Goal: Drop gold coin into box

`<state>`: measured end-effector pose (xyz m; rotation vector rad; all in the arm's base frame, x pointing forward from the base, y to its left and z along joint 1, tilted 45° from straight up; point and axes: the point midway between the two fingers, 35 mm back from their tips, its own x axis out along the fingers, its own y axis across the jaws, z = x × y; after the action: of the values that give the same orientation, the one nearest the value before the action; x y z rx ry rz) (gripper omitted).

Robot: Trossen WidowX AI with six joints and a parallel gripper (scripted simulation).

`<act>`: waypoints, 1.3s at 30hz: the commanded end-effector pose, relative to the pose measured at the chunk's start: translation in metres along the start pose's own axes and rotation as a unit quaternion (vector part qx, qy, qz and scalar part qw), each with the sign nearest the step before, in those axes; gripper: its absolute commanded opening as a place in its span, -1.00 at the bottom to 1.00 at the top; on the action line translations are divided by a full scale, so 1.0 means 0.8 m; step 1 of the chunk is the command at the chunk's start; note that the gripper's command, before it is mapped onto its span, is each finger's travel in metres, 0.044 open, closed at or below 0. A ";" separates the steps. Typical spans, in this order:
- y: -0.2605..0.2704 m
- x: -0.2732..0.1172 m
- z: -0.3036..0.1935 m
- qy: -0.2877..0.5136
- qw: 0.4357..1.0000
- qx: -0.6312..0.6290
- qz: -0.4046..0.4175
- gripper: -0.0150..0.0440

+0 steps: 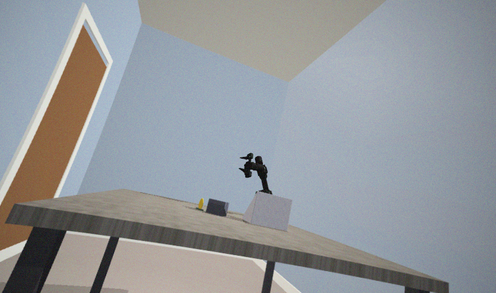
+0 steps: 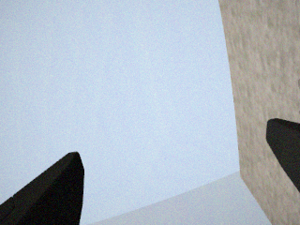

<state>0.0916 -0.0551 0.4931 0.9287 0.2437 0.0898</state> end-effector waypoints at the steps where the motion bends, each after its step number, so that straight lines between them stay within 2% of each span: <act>1: 0.001 0.001 -0.001 0.000 1.000 0.000 -0.002 0.78; 4: 0.013 0.021 -0.018 0.002 1.000 -0.006 -0.029 0.51; 9: 0.036 0.099 -0.074 0.008 0.992 -0.021 -0.126 0.06; 14: 0.026 0.188 -0.132 0.022 0.968 -0.068 -0.239 0.05; 21: -0.042 0.297 -0.184 0.009 0.911 -0.083 -0.403 0.05; 27: -0.102 0.344 -0.202 0.002 0.866 -0.092 -0.492 0.05; 33: -0.205 0.397 -0.230 -0.029 0.788 -0.074 -0.611 0.05; 36: -0.260 0.411 -0.243 -0.047 0.745 -0.066 -0.662 0.05; 39: -0.272 0.412 -0.245 -0.051 0.735 -0.064 -0.673 0.05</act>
<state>0.3558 0.0348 0.1617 0.4326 0.7591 -1.2364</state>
